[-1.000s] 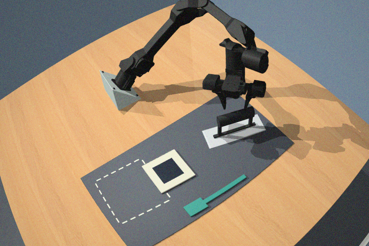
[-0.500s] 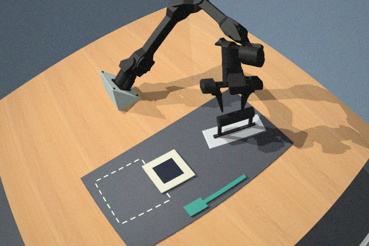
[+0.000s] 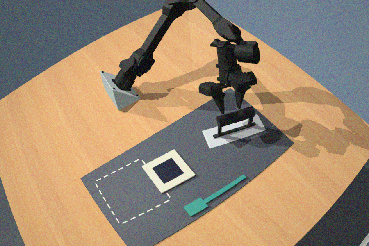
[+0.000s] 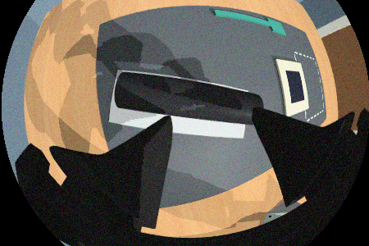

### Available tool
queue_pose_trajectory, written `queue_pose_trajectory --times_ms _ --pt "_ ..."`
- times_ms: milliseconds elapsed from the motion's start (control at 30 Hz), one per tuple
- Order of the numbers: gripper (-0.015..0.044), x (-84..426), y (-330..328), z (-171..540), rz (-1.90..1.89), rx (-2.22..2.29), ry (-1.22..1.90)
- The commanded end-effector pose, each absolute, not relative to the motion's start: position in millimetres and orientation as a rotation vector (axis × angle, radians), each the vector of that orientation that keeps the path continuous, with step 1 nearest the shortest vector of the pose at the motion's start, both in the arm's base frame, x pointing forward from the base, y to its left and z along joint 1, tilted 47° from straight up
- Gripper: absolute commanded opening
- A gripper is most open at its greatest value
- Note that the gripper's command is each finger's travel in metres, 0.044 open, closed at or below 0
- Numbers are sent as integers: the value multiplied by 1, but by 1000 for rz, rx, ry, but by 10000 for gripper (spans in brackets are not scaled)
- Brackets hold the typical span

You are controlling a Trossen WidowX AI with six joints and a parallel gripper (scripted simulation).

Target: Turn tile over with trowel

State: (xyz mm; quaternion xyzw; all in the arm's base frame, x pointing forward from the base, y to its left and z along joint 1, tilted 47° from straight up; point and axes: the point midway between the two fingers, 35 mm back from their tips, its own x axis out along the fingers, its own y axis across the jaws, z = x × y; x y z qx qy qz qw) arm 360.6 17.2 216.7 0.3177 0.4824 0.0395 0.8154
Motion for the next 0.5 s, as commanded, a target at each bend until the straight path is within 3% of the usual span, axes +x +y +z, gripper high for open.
queue_pose_trajectory --times_ms 0,467 --pt "300 358 19 213 131 531 981" --pt "300 354 23 209 248 85 812"
